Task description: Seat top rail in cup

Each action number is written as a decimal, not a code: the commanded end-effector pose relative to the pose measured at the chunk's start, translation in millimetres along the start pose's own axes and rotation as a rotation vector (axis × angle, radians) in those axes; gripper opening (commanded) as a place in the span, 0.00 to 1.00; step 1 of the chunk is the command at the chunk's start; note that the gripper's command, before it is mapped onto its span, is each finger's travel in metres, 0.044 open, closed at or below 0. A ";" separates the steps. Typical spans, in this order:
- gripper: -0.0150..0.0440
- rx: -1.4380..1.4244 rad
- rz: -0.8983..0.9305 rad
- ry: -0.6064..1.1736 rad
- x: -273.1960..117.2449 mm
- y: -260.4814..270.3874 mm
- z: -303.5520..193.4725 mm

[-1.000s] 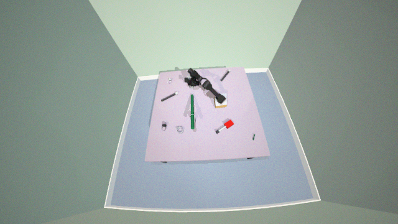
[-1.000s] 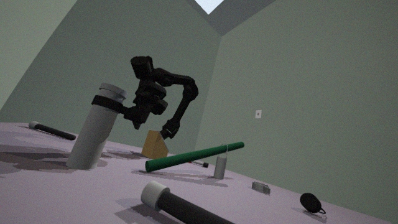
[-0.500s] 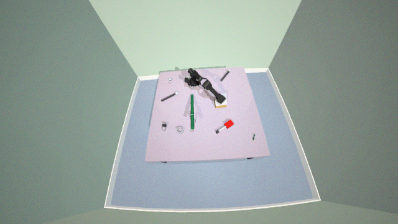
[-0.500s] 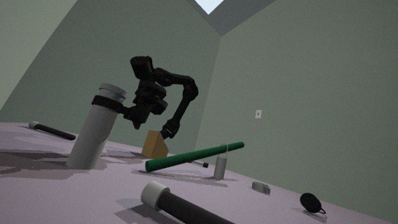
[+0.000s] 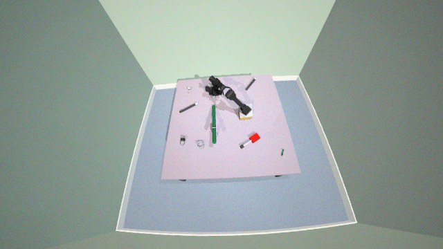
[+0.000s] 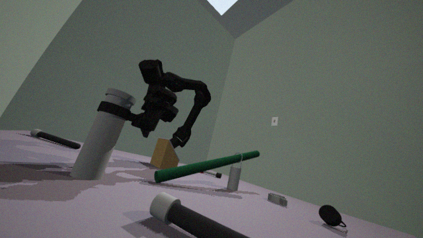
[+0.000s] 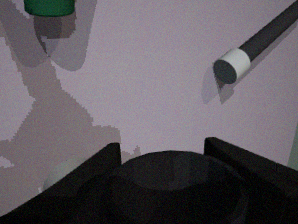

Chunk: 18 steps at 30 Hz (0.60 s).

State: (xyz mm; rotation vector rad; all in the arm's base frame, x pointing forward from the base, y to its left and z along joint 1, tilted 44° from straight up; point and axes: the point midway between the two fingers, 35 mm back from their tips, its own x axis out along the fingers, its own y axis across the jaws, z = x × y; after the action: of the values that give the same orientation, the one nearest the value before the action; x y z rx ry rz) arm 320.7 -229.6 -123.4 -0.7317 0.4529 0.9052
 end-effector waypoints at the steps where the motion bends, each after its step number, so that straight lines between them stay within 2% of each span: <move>1: 0.43 -0.001 0.000 0.000 0.0 0.0 0.0; 14: 1.00 0.001 0.001 -0.001 -15.1 -9.5 16.8; 18: 1.00 0.002 0.001 -0.001 -26.9 -16.1 30.8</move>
State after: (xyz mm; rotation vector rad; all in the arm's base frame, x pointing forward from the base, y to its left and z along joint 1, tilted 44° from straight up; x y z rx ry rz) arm 321.8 -230.3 -95.6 -0.7346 0.4520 0.9051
